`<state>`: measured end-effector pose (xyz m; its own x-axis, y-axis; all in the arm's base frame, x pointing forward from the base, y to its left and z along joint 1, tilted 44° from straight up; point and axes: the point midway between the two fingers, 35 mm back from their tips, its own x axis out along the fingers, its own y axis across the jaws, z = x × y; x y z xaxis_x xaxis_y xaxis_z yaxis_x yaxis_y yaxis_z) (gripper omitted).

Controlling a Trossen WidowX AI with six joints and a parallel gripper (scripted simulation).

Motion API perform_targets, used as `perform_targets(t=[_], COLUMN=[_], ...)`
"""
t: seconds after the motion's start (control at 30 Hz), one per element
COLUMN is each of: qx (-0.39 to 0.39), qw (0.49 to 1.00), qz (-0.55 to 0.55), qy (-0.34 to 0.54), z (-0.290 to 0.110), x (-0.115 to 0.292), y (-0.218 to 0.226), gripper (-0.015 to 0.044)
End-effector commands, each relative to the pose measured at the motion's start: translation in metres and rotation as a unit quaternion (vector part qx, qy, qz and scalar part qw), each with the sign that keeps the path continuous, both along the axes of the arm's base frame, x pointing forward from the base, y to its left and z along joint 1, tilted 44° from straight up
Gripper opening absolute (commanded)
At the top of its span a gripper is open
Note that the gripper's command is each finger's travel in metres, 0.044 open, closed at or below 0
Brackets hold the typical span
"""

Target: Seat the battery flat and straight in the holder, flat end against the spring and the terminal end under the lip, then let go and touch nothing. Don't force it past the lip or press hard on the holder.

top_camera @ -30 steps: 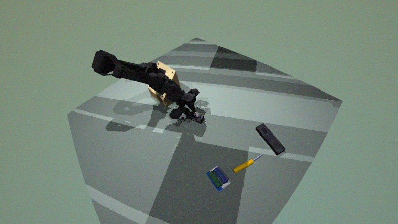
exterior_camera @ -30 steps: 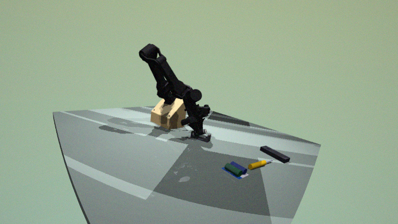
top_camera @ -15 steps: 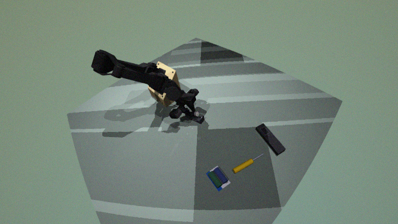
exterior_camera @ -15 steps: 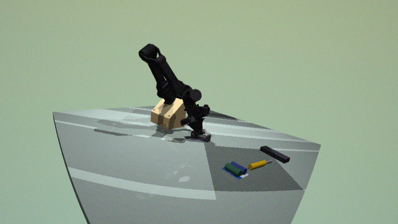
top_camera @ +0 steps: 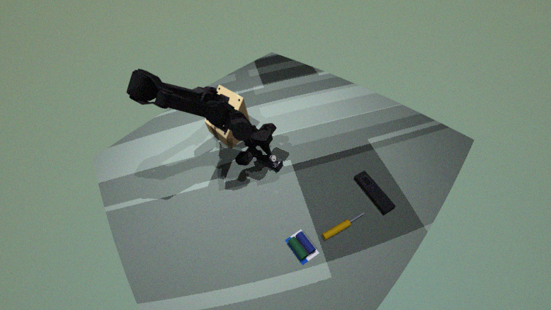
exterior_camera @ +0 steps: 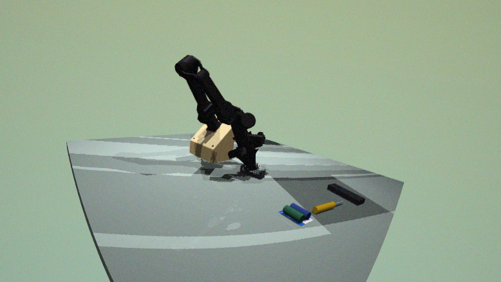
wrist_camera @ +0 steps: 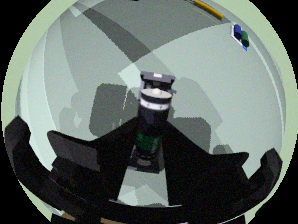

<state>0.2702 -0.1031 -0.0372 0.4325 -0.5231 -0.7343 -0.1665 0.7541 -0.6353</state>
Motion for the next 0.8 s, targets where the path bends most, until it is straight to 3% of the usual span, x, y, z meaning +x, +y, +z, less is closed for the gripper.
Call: perform_targets(t=[0.0,0.77], qx=[0.000,0.008], qw=[1.000,0.997], qz=[-0.011,-0.049], qy=[0.017,0.058], z=[-0.0047,-0.0108], x=[-0.0031,0.0061], y=[-0.0008,0.0001], gripper=[0.0081,0.0081])
